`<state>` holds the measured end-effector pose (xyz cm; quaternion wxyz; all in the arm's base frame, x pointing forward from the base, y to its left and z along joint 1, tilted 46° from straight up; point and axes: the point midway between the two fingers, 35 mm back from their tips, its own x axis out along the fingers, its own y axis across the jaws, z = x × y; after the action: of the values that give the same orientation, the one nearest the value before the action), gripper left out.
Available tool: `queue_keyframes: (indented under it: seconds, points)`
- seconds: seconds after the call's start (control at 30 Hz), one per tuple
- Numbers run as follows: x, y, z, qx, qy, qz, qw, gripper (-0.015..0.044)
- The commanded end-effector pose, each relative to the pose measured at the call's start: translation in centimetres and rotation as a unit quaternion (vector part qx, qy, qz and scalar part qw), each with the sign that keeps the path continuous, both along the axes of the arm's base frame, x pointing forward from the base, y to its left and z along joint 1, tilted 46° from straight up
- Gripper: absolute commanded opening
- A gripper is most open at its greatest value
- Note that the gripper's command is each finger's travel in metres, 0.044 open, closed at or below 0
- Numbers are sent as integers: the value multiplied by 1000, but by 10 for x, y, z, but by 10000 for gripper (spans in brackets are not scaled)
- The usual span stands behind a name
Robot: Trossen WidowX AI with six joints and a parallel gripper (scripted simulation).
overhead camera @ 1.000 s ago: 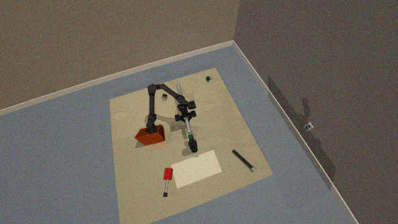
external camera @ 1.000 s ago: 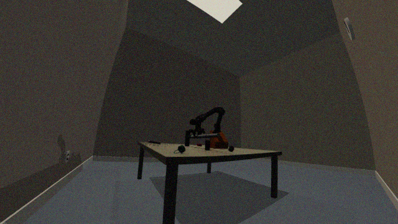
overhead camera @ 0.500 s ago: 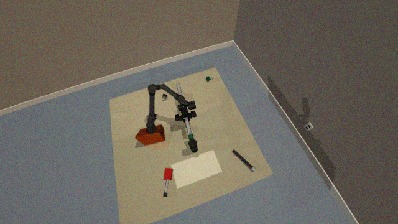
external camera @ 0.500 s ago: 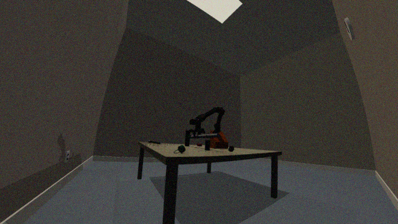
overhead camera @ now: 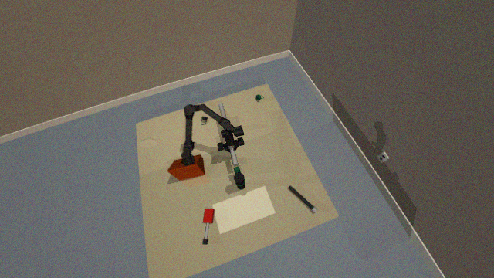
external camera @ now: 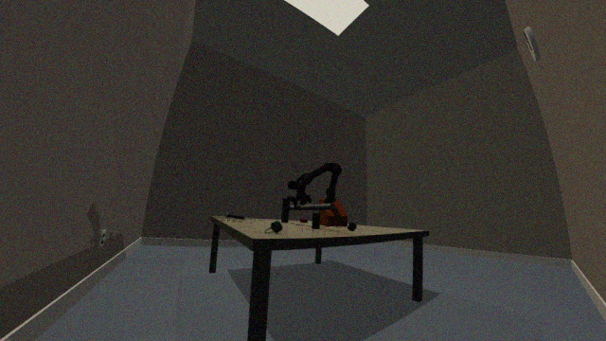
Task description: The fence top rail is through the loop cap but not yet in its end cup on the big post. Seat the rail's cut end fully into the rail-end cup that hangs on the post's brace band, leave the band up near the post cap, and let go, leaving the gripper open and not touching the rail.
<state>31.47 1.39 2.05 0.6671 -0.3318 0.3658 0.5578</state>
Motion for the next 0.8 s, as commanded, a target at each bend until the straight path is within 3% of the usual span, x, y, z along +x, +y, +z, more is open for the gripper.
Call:
queue_keyframes:
  seconds: [0.0, 0.77]
  points:
    - [1, -9, -3, -7, 0, -6, 1000, 0]
    - [-2, -15, -17, -1, 1, -1, 1000, 0]
